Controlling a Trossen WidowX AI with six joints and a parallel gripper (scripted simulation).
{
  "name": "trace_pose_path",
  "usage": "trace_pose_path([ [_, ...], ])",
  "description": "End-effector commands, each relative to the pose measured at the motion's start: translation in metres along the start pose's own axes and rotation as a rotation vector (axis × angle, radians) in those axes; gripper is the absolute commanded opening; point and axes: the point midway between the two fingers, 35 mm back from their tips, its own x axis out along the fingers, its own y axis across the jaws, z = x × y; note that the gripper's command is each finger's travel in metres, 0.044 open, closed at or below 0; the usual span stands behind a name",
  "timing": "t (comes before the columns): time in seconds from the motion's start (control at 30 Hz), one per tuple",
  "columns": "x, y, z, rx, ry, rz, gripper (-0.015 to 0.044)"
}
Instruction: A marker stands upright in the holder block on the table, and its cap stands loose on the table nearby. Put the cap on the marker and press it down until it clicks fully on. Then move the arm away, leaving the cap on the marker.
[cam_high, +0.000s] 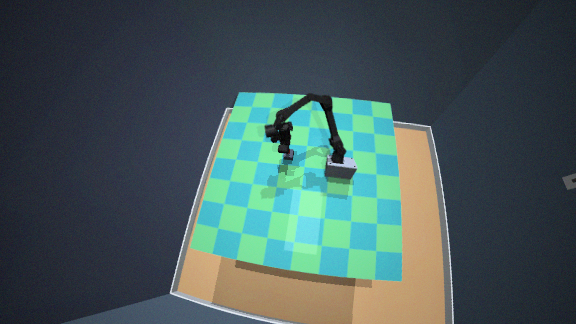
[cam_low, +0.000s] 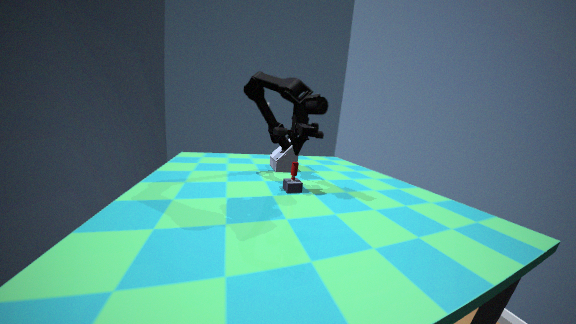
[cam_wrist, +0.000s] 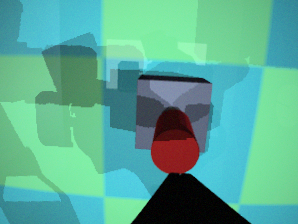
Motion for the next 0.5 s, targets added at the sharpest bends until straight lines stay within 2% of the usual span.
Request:
trace_pose_path([
  [0.0, 0.004, 0.000, 0.000, -0.005, 0.001, -0.002, 0.0000],
  [0.47, 0.023, 0.000, 0.000, -0.005, 0.001, -0.003, 0.0000],
])
